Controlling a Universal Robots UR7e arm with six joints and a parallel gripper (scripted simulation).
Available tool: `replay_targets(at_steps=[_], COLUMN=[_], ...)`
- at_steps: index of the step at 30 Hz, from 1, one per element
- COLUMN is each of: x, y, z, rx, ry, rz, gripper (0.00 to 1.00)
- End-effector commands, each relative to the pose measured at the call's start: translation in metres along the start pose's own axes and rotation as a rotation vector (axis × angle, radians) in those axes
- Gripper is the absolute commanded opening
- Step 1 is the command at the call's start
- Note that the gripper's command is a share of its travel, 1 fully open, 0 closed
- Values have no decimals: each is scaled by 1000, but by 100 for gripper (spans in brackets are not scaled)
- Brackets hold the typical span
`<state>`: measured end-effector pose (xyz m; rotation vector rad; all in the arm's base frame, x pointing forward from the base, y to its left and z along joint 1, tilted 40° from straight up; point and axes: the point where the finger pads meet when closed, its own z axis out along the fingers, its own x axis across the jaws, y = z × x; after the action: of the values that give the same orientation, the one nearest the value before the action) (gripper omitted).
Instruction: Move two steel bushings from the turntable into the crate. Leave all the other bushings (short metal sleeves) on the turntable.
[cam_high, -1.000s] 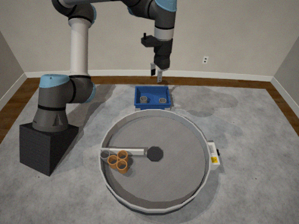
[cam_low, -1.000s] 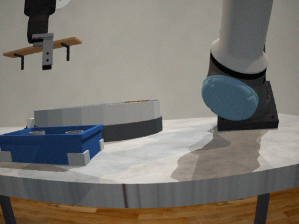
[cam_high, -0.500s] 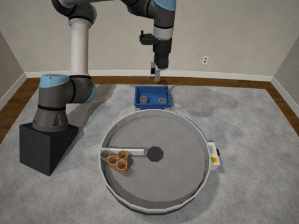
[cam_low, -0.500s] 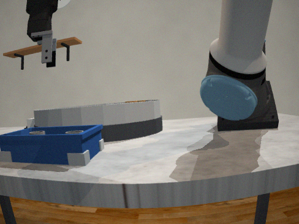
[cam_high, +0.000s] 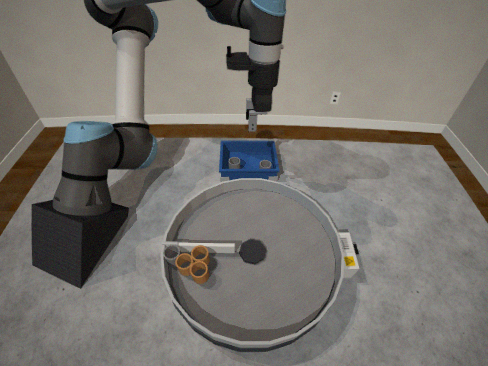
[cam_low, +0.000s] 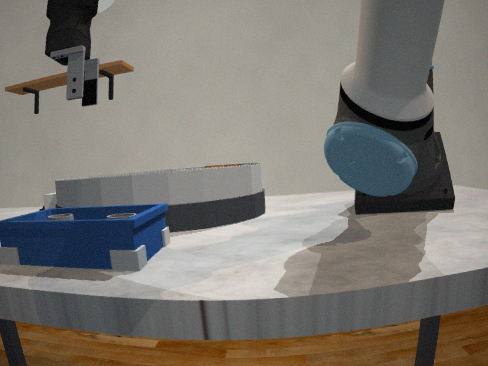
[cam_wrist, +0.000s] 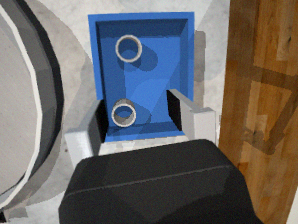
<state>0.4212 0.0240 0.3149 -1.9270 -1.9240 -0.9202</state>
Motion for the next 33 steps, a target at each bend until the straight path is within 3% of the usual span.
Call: replay_targets(at_steps=[1,33], x=[1,2], y=[-1,-2], z=[-2,-2], rx=[-1,-1], ry=[-4,-10], rz=[60,104], gripper=[100,100])
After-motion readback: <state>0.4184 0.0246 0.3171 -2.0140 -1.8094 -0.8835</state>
